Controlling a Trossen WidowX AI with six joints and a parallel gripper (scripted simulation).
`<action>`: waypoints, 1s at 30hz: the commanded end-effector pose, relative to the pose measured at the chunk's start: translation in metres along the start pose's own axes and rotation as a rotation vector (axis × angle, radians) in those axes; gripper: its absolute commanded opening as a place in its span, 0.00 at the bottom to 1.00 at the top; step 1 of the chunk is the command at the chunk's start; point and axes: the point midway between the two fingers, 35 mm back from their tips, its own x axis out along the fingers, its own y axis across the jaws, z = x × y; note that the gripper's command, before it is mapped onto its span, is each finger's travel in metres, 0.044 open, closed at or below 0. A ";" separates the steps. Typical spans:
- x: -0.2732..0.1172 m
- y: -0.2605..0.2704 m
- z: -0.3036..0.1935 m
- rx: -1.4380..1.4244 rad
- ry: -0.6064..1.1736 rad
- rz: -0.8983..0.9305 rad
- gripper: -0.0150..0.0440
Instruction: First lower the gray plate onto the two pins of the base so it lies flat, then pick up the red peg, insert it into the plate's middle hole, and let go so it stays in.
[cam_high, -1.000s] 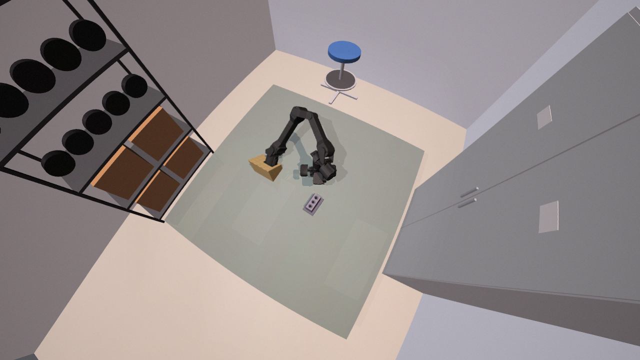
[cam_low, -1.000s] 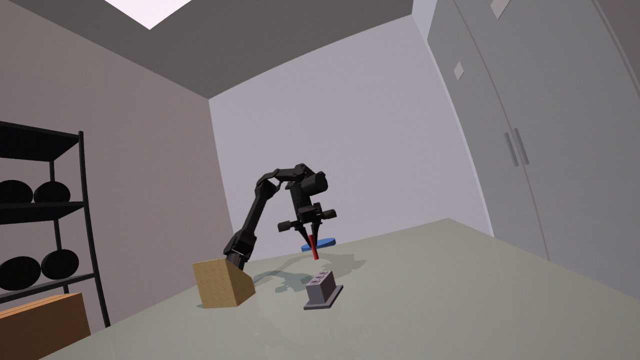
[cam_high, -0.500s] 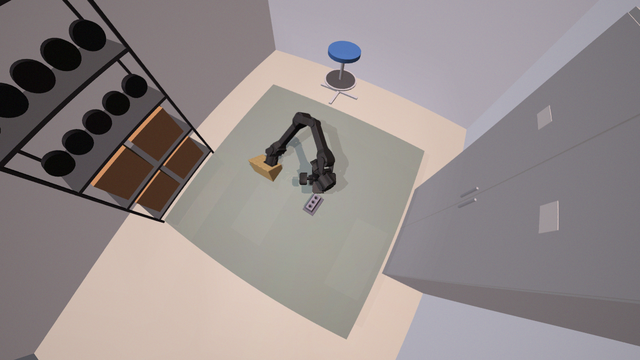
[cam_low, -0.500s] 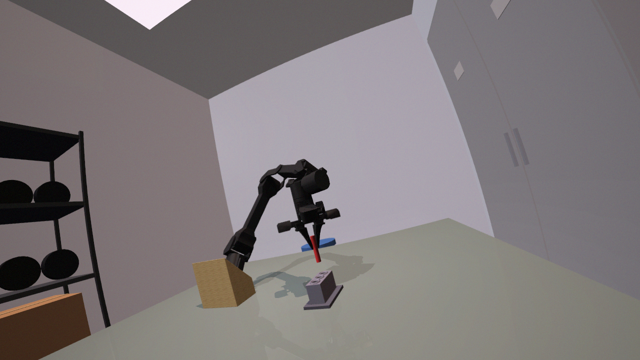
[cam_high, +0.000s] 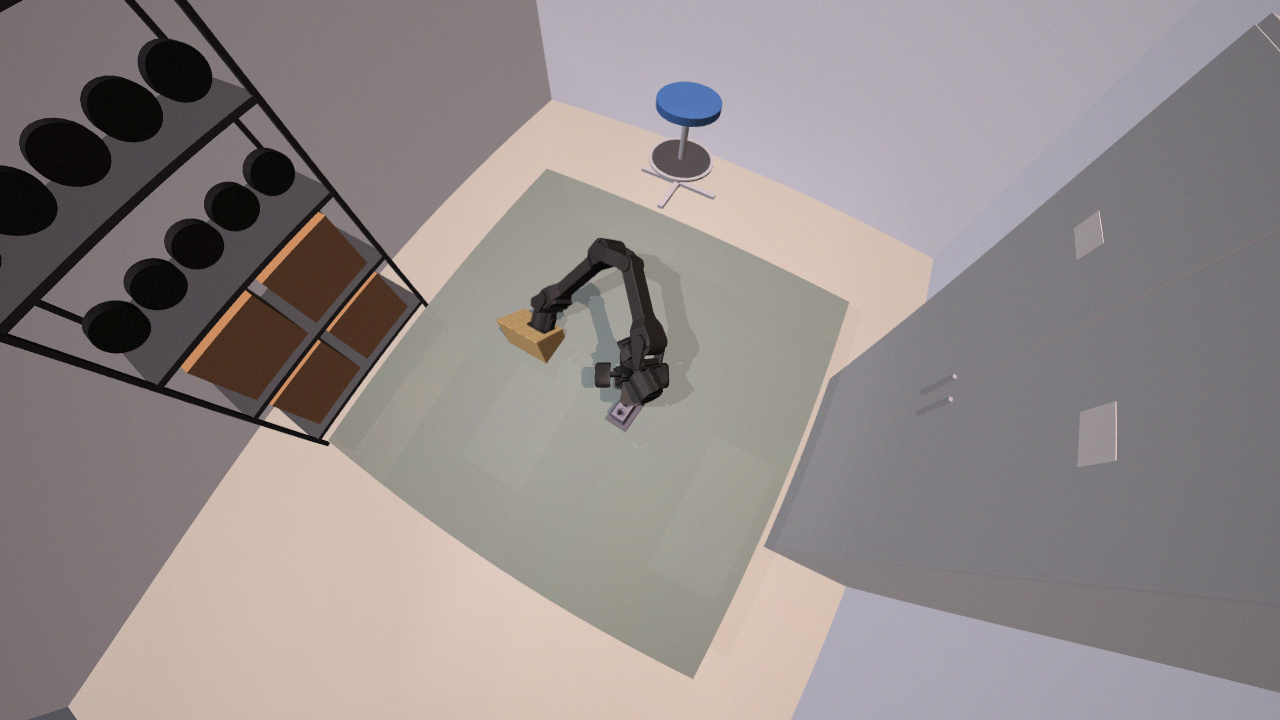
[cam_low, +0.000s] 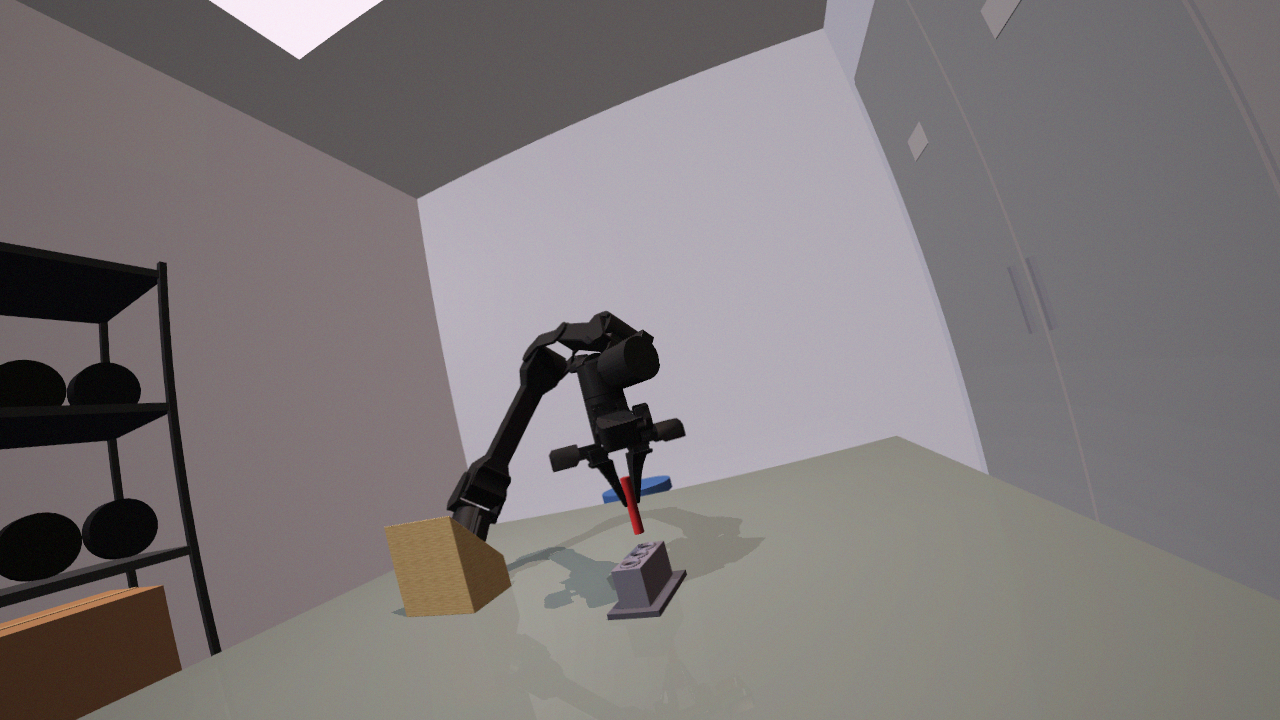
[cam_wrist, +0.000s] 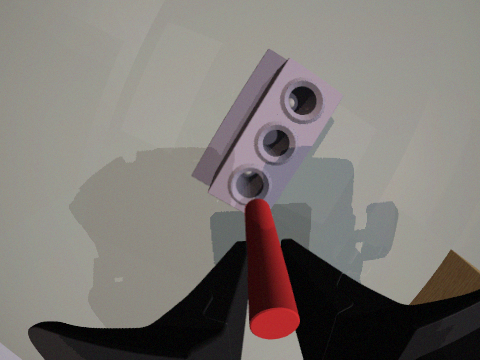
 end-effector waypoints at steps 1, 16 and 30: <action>0.002 -0.005 0.013 -0.002 0.005 -0.003 0.25; 0.004 -0.012 0.033 -0.002 0.010 0.000 0.25; 0.004 -0.014 0.033 -0.002 0.010 -0.001 0.25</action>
